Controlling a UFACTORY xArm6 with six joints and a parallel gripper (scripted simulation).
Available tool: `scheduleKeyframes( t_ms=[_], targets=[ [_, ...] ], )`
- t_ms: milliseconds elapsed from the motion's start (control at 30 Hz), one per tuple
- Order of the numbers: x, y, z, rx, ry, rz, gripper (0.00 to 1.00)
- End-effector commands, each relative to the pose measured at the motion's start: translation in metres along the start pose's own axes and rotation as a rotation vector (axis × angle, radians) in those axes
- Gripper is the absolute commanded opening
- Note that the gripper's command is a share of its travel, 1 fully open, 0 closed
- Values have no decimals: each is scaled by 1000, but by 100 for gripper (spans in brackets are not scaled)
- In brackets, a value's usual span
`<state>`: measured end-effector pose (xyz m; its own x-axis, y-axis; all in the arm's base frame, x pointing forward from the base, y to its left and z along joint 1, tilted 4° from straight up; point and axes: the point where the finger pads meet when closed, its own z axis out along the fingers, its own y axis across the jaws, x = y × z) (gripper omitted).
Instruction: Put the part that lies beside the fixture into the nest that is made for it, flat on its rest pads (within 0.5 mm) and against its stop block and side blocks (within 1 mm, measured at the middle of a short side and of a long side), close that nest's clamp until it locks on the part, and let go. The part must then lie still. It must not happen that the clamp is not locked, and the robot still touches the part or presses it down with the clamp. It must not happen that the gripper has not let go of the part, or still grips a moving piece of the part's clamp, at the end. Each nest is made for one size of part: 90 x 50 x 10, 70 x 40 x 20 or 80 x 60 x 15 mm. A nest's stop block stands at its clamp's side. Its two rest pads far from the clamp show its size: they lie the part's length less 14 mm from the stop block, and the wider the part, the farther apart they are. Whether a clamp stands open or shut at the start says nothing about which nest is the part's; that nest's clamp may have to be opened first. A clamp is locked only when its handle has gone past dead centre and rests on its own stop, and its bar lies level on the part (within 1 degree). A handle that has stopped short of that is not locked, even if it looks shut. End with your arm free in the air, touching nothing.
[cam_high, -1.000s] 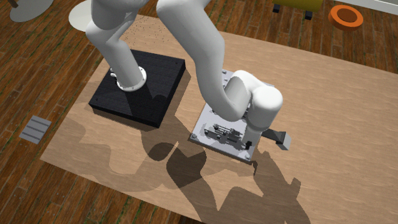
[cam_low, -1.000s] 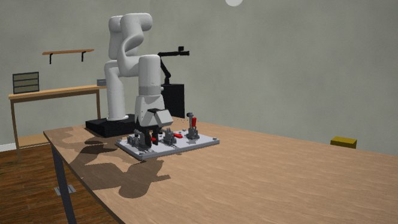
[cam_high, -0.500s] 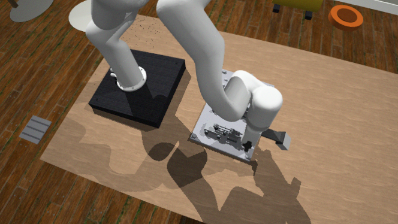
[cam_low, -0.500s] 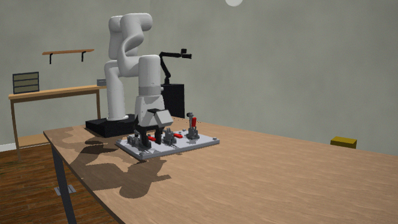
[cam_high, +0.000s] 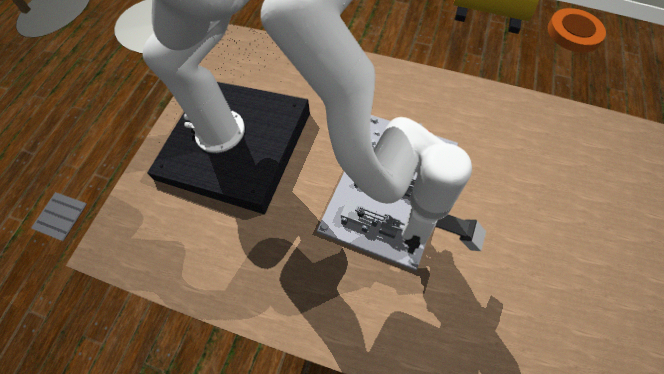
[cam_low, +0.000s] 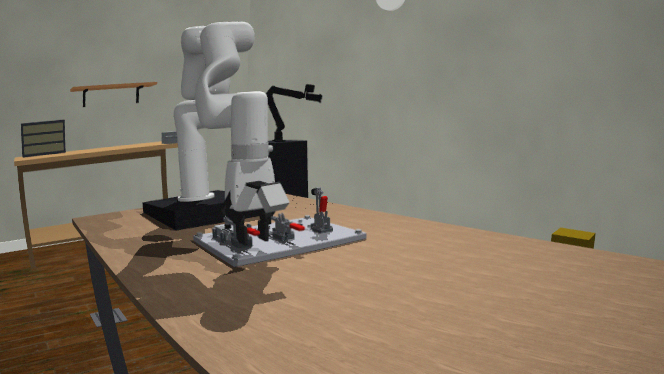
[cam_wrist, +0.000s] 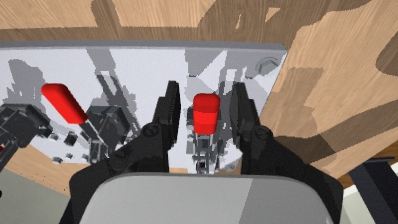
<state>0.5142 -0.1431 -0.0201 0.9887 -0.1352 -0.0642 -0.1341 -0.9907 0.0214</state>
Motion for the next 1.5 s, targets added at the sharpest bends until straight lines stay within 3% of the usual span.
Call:
scheduleKeyframes(
  t_ms=[0, 267, 700, 1400, 1433, 1467],
  targets=[
    [2, 0, -3, -1, 5, 0, 47],
    [2, 0, -15, -1, 5, 0, 47],
    [1, 0, -59, -1, 5, 0, 47],
    [1, 0, -62, -1, 5, 0, 47],
    [1, 0, -62, -1, 5, 0, 0],
    [1, 0, -62, -1, 5, 0, 0]
  ],
)
